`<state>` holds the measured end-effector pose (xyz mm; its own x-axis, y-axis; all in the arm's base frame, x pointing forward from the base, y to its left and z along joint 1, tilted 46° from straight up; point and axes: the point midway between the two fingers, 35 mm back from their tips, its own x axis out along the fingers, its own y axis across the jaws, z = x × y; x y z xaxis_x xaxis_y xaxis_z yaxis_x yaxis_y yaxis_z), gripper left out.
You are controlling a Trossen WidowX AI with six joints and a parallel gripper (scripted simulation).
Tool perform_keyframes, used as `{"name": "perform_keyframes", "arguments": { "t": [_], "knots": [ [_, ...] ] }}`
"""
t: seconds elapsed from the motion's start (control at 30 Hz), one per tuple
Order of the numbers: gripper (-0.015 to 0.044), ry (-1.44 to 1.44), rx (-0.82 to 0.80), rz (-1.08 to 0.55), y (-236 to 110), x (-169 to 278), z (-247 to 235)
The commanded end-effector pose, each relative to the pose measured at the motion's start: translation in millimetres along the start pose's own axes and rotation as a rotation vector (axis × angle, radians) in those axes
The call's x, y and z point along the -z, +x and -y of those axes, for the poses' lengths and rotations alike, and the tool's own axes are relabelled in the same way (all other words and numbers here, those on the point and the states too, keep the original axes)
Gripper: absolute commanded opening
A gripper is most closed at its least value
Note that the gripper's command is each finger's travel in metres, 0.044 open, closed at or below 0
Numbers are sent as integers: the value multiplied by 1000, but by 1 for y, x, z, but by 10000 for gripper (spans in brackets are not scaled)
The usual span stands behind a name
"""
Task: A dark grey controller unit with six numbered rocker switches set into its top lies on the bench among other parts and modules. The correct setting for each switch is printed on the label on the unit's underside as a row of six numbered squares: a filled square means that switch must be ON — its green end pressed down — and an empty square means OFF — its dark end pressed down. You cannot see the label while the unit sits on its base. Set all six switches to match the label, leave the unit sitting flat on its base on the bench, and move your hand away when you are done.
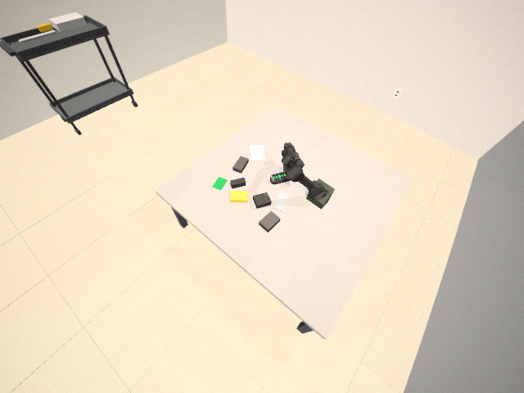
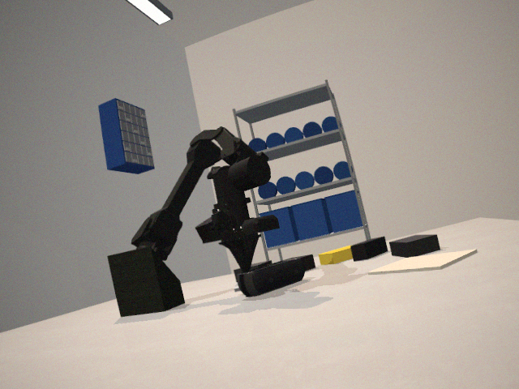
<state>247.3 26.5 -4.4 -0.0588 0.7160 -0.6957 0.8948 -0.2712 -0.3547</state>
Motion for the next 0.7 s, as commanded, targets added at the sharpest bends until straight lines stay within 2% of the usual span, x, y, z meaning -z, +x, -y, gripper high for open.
{"name": "perform_keyframes", "arguments": {
  "t": [0.0, 0.23, 0.37, 0.67],
  "knots": [
    [0, -7, -25, 0, -34, 0, -4],
    [0, -7, -24, -1, -37, 2, -5],
    [0, -8, -24, -3, -36, 22, -23],
    [0, -8, -24, -2, -29, 21, -24]
  ]
}}
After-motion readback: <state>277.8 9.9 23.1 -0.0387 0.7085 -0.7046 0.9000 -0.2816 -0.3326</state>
